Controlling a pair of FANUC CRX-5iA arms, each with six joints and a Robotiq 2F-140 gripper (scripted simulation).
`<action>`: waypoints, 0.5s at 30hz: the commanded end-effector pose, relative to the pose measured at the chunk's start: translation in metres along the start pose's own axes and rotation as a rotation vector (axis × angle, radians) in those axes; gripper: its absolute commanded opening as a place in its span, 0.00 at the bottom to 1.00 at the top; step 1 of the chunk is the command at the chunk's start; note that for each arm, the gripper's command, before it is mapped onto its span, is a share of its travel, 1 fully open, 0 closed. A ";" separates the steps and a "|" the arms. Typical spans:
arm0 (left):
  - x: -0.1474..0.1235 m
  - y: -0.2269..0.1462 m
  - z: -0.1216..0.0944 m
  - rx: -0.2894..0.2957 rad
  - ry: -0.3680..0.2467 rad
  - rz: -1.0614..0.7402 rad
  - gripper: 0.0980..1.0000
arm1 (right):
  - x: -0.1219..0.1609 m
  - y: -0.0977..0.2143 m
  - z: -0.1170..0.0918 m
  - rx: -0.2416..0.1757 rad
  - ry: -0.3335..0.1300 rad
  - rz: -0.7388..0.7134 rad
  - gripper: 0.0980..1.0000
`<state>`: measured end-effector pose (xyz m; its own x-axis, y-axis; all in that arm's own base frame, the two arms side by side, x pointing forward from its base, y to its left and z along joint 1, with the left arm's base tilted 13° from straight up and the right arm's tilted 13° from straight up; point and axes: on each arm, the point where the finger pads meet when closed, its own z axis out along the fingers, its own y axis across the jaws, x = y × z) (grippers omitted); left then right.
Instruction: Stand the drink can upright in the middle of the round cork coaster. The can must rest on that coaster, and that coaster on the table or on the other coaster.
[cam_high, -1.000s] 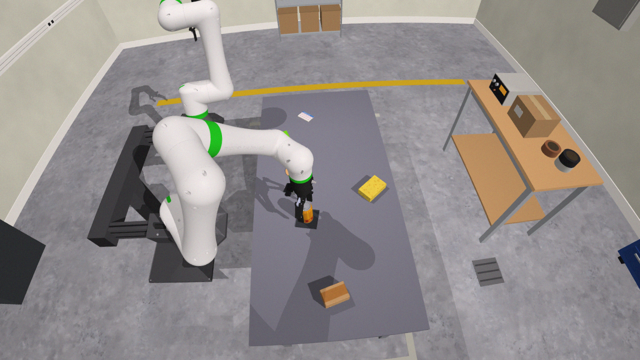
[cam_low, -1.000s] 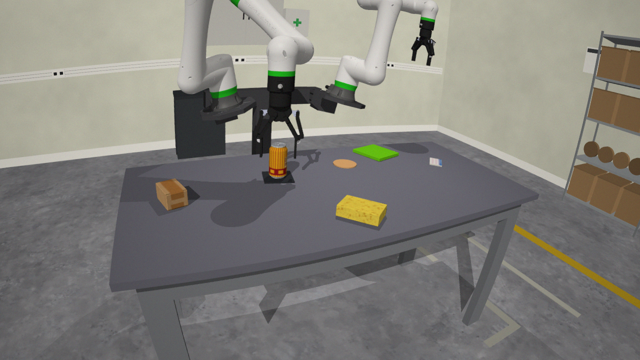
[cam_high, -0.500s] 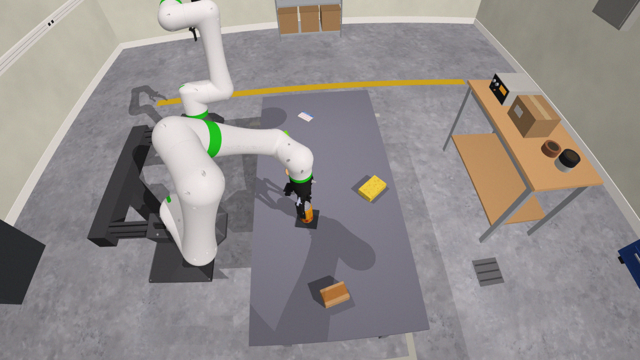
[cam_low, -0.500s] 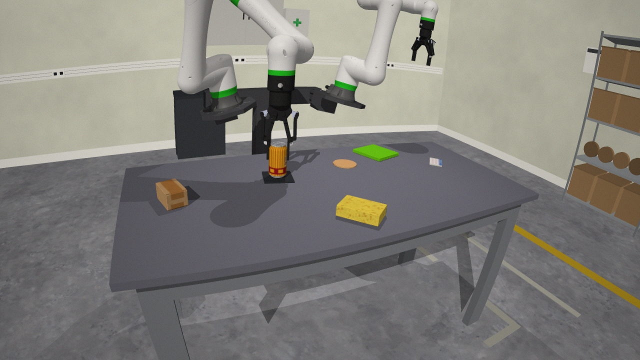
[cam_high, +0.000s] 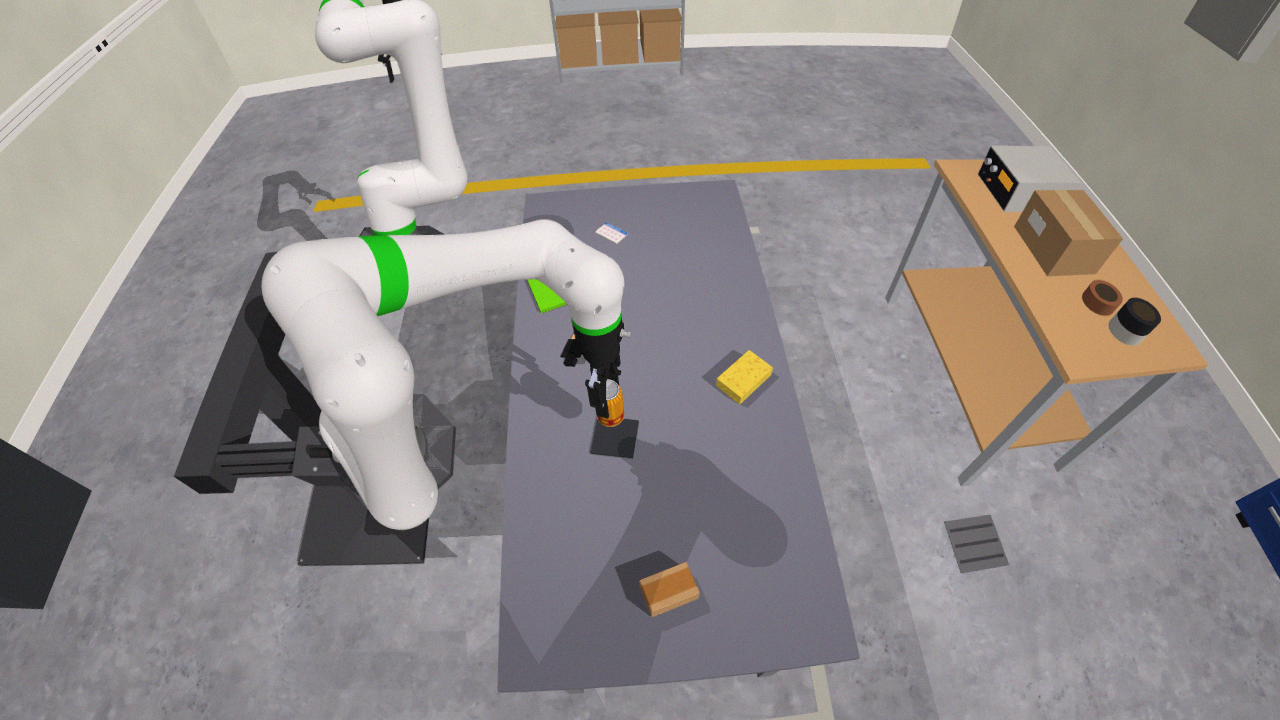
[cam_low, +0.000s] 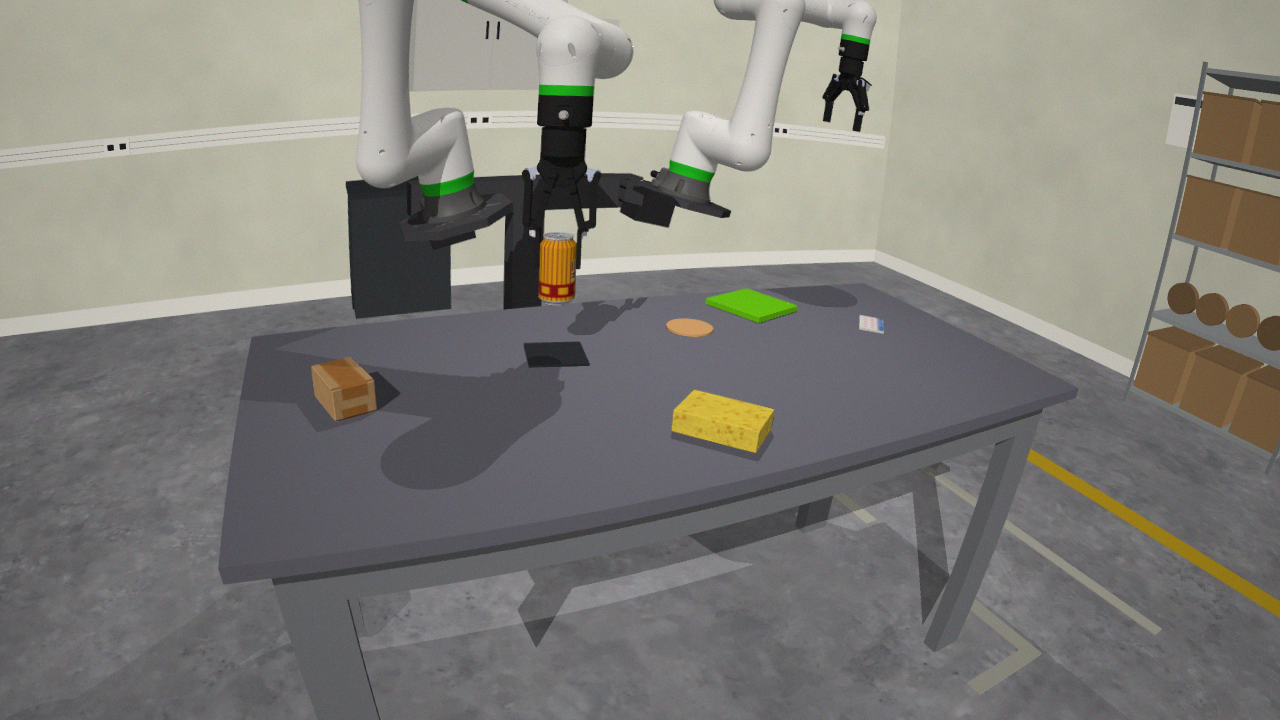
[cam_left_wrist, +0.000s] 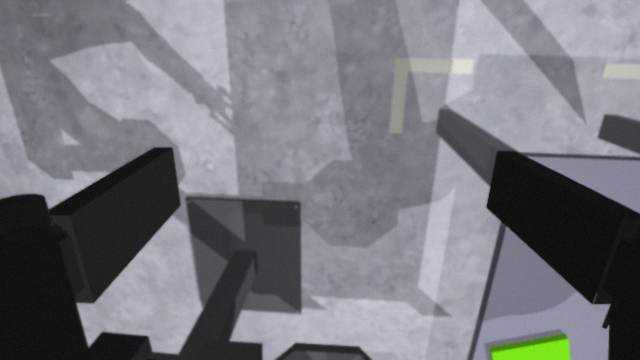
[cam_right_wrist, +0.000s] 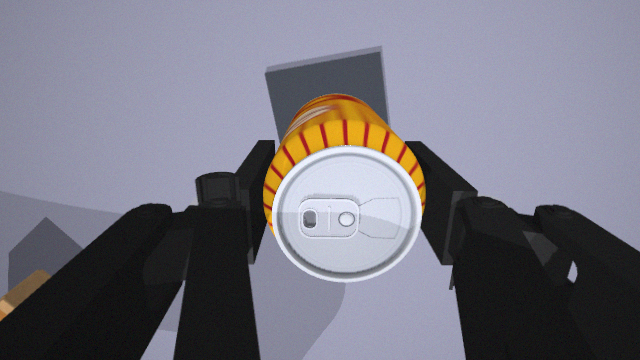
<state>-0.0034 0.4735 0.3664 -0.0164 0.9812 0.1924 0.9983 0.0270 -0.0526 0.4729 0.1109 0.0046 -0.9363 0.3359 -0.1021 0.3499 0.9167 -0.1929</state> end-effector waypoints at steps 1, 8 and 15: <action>0.000 0.000 -0.001 0.000 0.002 0.000 1.00 | 0.000 0.002 -0.003 -0.001 -0.001 0.000 0.00; 0.000 0.000 -0.001 0.000 0.002 0.000 1.00 | 0.007 0.026 -0.004 -0.002 -0.001 0.000 0.00; 0.000 0.000 -0.001 0.000 0.002 0.000 1.00 | 0.021 0.064 -0.007 -0.003 0.000 0.001 0.00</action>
<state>-0.0034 0.4735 0.3664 -0.0164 0.9812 0.1924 0.9983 0.0270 -0.0526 0.4746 0.1612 -0.0012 -0.9364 0.3362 -0.1012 0.3499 0.9173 -0.1902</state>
